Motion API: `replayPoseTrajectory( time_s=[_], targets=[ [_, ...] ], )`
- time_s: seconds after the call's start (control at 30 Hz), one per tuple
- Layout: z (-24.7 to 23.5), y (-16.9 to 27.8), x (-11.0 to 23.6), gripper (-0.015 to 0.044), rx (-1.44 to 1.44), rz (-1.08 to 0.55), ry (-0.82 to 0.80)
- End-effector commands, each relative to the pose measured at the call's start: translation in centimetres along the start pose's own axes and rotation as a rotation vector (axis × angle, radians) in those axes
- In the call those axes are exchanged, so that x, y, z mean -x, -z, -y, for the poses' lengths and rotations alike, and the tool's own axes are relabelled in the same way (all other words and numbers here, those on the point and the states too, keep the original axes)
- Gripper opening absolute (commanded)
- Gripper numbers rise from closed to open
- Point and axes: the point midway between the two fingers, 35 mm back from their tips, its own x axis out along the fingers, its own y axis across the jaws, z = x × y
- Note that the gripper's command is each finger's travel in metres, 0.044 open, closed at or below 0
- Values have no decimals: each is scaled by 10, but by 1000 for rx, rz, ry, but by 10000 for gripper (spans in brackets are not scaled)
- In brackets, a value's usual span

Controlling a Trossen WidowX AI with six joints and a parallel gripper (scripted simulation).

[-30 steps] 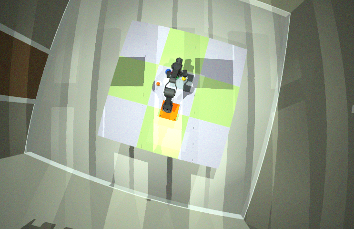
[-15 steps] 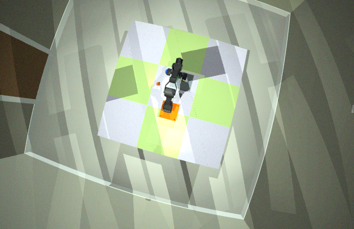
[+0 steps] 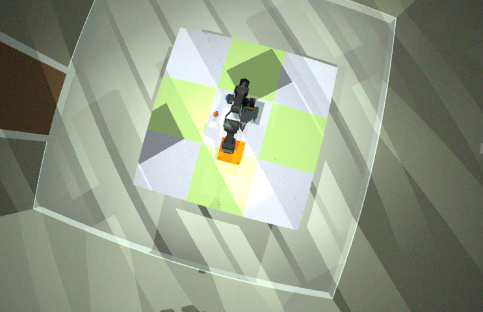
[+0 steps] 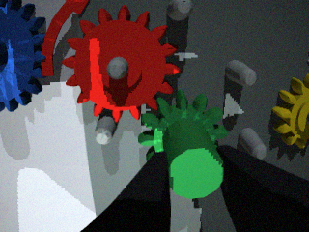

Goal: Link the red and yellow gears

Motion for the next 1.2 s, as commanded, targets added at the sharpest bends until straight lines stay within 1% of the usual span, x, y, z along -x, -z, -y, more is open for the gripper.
replayPoseTrajectory(
  time_s=[0.0,0.23,0.37,0.57,1.03,1.17],
  targets=[
    [0,2,-1,0,109,-1,0],
    [2,1,-1,0,292,-1,0],
    [1,0,-1,0,298,-1,0],
    [0,0,-2,0,207,-1,0],
    [1,0,-3,0,-167,-1,1],
    [0,0,-3,0,-201,-1,0]
  ],
)
